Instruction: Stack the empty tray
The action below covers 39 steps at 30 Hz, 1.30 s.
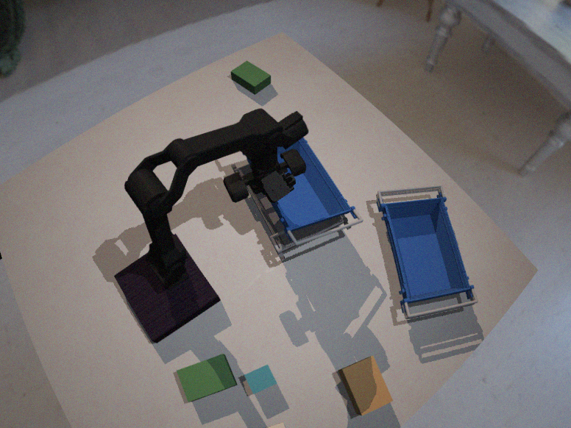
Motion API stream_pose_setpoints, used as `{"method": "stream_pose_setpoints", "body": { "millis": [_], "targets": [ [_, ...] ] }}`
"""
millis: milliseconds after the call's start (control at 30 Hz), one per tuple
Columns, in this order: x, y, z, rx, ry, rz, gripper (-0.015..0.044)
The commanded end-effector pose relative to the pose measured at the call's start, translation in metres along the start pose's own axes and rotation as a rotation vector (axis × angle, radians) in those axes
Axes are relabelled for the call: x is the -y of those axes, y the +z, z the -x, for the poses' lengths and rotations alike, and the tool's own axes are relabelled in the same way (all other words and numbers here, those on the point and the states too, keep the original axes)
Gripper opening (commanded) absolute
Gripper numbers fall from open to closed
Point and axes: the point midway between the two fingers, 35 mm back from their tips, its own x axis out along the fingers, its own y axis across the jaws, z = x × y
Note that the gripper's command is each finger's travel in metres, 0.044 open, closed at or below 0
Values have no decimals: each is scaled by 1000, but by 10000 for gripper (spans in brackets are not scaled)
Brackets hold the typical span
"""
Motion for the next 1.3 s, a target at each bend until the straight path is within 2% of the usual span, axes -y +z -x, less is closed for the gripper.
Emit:
{"method": "stream_pose_setpoints", "body": {
  "millis": [0,1267],
  "targets": [
    [4,0,-5,-1,-20,-2,0],
    [13,-1,-32,-1,-21,-2,0]
  ]
}}
